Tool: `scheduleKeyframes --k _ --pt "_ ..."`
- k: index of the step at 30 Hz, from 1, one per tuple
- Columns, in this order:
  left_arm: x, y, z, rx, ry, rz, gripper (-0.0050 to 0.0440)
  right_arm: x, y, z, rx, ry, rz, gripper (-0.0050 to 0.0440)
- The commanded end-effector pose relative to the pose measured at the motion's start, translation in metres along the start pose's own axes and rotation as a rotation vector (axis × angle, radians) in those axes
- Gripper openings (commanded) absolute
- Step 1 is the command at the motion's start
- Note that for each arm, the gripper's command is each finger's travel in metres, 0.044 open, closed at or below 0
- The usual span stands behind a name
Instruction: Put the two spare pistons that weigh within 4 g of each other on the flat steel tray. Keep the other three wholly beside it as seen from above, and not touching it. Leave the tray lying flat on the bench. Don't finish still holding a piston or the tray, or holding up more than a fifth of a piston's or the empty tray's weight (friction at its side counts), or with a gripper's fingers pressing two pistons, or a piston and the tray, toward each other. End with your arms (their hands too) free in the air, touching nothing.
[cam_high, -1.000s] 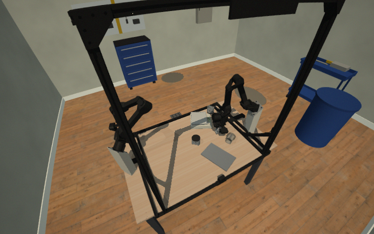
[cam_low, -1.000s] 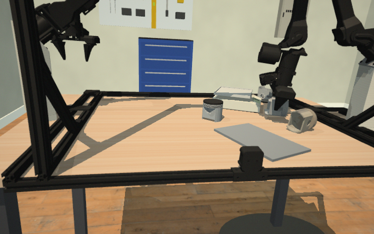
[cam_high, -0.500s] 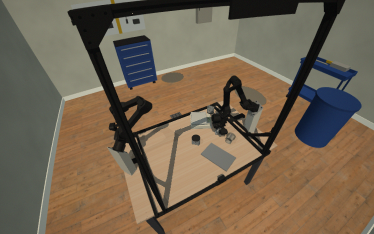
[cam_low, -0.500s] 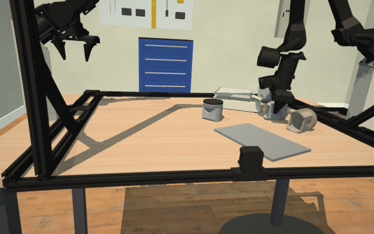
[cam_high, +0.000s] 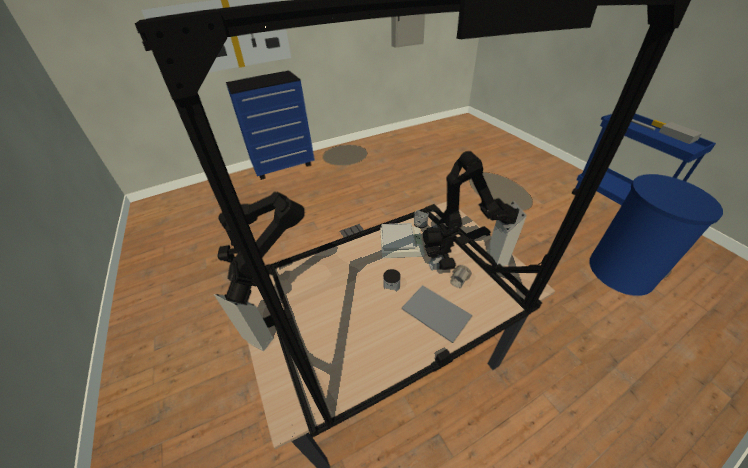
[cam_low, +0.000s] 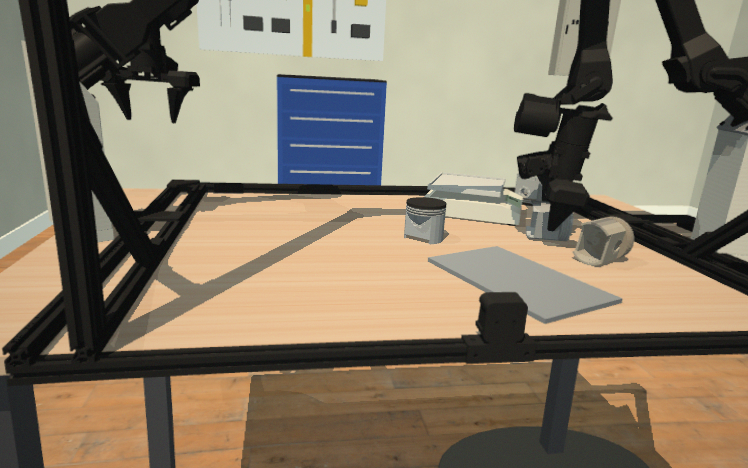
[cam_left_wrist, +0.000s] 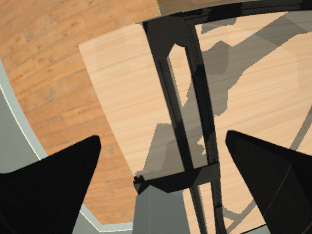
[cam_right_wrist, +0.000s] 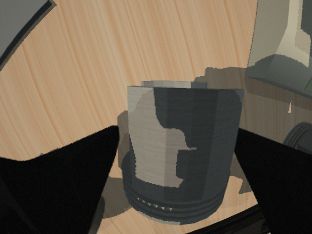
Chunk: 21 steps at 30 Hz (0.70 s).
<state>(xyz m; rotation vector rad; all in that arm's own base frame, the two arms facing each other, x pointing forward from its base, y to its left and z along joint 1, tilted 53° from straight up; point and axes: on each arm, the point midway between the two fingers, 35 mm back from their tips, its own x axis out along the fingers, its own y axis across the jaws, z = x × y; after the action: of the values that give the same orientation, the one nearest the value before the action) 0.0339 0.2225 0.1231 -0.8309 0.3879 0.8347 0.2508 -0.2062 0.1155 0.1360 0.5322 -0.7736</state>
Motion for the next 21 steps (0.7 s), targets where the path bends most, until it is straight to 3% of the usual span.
scheduleKeyframes --k 1,21 --pt "0.000 0.000 0.000 0.001 -0.001 -0.003 0.0440 0.000 0.001 0.000 -0.006 0.000 0.004 0.0378" --pt "0.000 0.000 0.000 0.001 -0.001 -0.003 0.0440 -0.023 0.000 0.000 -0.006 0.000 0.004 0.0378"
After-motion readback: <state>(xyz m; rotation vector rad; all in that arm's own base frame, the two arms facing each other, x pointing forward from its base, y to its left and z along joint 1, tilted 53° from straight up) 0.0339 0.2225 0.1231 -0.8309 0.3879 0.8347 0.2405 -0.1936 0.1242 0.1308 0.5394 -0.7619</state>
